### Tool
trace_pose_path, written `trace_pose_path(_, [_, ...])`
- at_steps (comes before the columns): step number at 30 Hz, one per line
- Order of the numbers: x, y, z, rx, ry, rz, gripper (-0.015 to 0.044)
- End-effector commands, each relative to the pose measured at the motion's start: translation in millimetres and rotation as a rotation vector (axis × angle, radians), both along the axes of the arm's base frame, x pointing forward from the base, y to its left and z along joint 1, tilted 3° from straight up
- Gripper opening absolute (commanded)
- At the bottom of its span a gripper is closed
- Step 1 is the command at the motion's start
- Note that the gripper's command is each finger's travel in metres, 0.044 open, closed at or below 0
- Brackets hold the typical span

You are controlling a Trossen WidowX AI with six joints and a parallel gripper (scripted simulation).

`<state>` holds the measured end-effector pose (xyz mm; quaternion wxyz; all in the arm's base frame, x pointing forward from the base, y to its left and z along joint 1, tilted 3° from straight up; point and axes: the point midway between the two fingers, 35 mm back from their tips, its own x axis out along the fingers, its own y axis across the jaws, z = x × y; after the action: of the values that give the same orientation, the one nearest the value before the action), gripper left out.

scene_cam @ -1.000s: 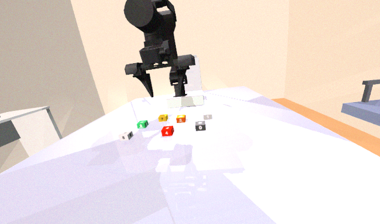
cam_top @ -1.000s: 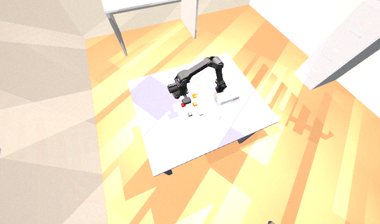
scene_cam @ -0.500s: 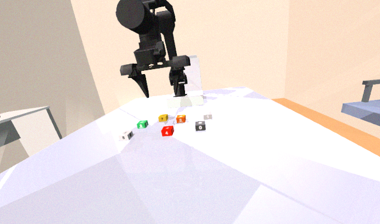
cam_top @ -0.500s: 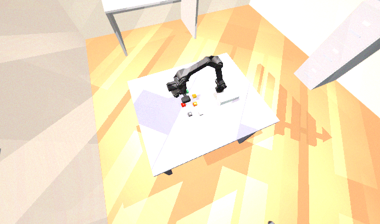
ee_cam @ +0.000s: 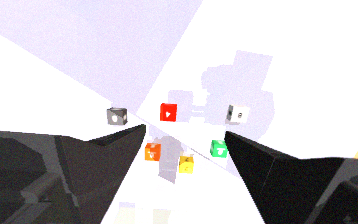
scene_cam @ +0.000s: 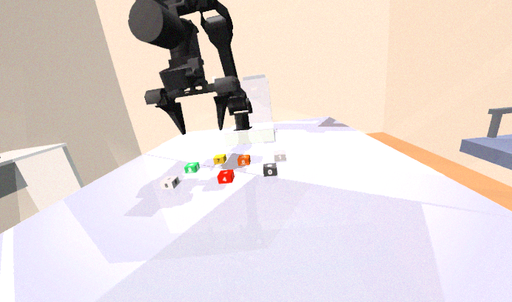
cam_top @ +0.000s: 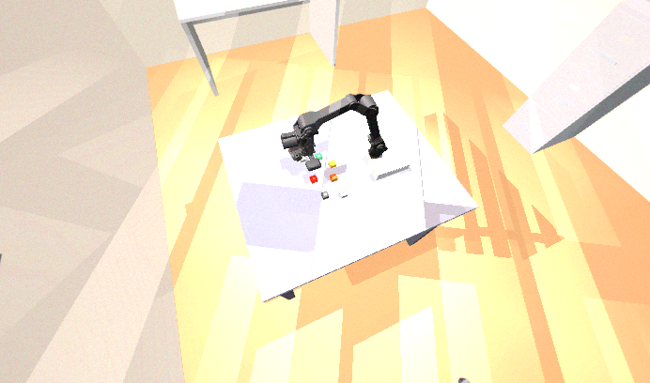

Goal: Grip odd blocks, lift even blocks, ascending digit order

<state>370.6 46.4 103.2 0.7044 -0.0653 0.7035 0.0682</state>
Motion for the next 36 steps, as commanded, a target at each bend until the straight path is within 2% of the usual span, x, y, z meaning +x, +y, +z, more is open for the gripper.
trace_pose_path(1, [15, -48, 0, -0.012, -0.006, -0.013, 0.0400])
trace_pose_path(5, [23, -103, 1, -0.017, 0.008, 0.001, 0.0400])
trace_pose_path(8, [23, -122, 1, -0.018, 0.013, 0.006, 0.0400])
trace_pose_path(30, [23, -123, 1, -0.018, 0.013, 0.006, 0.0400])
trace_pose_path(32, [24, -110, 1, -0.017, 0.013, 0.006, 0.0400])
trace_pose_path(36, [19, -37, 2, -0.010, 0.011, 0.006, 0.0400])
